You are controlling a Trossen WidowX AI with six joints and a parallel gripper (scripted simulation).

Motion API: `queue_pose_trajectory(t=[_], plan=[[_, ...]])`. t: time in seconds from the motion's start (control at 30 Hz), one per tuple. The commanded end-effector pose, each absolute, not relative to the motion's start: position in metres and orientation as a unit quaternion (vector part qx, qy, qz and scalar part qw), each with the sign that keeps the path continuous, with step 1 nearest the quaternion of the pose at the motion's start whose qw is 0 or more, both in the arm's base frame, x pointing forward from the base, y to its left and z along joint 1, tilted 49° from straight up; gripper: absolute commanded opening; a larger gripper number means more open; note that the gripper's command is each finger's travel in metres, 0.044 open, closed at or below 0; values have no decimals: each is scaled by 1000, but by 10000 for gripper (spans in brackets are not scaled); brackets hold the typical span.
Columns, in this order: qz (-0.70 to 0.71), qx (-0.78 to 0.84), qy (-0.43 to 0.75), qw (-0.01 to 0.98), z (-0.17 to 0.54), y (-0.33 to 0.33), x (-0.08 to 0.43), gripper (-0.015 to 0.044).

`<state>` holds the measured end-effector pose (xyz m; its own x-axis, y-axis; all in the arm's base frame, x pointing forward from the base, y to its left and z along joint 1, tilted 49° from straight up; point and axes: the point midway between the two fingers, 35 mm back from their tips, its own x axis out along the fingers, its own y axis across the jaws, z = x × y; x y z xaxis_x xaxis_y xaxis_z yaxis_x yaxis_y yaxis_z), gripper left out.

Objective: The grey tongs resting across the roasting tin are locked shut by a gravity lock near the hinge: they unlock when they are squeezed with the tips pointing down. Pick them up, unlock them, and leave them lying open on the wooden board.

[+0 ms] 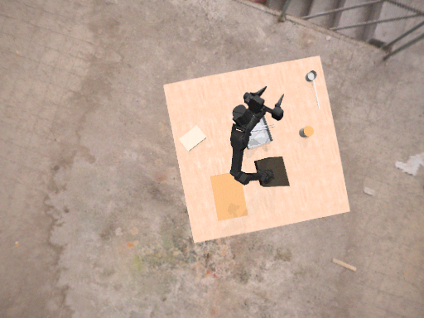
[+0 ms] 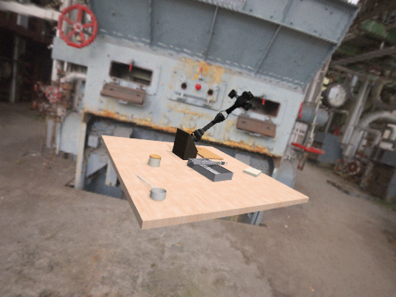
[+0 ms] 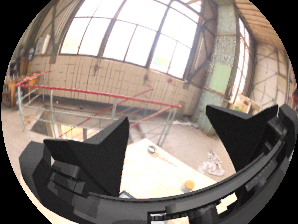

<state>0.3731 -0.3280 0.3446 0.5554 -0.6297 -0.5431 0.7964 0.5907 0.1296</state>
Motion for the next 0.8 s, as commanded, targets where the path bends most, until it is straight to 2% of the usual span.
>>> queue_pose_trajectory(t=[0.0,0.17,0.47,0.77], plan=[[-411,183,231,863,342,-327,374,426],[-351,136,304,875,305,-315,389,440],[-41,-38,494,868,171,-243,418,440],[298,-168,493,800,69,-155,407,440]])
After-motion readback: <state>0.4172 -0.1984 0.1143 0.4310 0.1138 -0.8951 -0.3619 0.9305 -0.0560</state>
